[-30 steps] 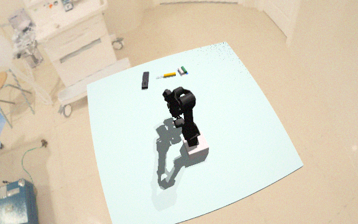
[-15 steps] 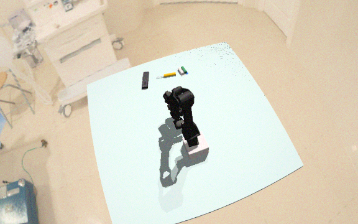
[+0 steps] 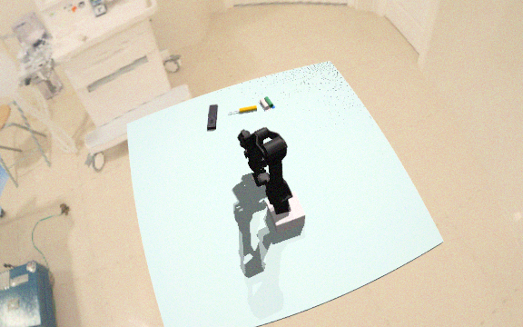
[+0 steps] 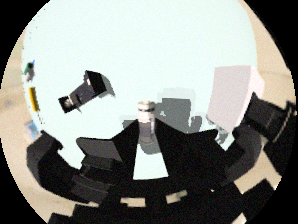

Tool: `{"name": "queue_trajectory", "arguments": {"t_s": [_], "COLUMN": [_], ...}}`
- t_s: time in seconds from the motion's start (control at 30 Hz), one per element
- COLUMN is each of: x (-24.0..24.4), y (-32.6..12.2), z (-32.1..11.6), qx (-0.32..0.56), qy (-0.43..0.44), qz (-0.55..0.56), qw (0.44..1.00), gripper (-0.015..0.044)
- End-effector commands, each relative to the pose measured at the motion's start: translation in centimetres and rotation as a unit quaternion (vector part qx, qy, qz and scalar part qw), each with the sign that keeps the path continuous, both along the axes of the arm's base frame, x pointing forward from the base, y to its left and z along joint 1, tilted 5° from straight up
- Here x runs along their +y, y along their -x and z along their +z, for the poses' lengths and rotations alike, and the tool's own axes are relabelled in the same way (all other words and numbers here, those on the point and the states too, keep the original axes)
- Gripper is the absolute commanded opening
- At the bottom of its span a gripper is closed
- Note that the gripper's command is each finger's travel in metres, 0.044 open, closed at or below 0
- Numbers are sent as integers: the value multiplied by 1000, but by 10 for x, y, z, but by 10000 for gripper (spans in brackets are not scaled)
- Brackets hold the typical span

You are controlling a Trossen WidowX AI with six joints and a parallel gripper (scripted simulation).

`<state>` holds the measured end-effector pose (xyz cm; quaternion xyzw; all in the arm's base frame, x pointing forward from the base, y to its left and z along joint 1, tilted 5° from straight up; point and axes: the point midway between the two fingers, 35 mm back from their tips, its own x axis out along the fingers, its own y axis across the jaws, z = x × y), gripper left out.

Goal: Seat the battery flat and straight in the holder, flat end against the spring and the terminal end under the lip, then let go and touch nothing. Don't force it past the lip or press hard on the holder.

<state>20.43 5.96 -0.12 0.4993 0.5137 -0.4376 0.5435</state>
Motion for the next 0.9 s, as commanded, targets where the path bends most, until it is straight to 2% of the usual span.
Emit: {"name": "queue_trajectory", "arguments": {"t_s": [0.0, 0.2, 0.43, 0.67, 0.87], "x": [-1, -1, -10, -24, -38], "y": [0, -3, -41, -79, -108], "z": [25, 30, 46, 58, 66], "qx": [-4, -3, 3, 10, 14], "qy": [-1, -2, -21, -39, -52], "qz": [-3, -24, -228, -426, -569], "qw": [1000, 1000, 973, 904, 821], "gripper": [75, 75, 75, 75, 75]}}
